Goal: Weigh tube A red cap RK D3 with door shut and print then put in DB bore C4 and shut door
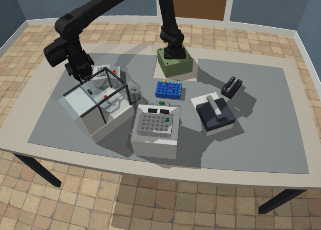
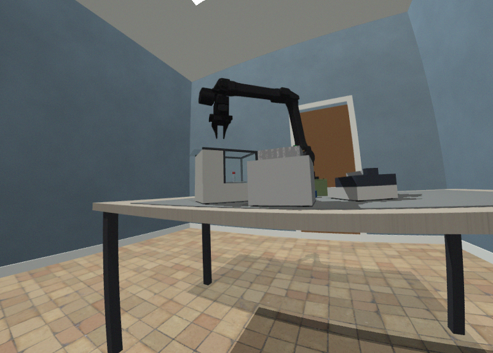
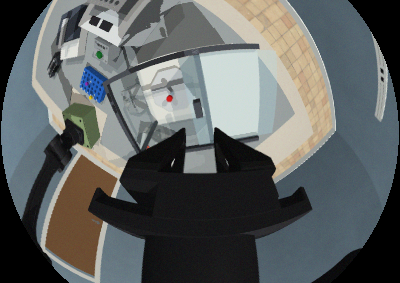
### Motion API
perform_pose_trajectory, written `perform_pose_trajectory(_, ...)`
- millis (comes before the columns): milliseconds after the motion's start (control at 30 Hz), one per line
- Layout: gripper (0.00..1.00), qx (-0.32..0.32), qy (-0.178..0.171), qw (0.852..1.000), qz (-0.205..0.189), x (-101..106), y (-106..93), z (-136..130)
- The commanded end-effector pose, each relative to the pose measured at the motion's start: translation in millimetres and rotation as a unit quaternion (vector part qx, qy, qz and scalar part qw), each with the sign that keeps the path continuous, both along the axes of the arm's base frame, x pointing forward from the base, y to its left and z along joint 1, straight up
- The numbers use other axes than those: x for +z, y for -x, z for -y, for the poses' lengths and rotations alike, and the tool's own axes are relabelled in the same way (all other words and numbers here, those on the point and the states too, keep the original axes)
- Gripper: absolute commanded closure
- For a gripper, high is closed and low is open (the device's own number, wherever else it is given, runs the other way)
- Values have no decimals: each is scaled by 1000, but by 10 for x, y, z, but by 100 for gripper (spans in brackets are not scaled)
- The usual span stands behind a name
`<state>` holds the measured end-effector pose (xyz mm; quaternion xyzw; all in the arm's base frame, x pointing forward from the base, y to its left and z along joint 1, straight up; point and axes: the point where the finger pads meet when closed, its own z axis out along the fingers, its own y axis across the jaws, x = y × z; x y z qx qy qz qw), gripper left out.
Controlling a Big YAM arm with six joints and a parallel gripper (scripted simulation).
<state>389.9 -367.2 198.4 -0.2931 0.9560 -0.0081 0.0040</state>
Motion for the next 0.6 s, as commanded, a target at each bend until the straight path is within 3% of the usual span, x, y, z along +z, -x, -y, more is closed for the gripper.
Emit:
perform_pose_trajectory(0, 70, 87, 8, 996, 5, 147, -72, 154)
perform_pose_trajectory(567, 70, 91, 9, 996, 6, 142, -55, 69)
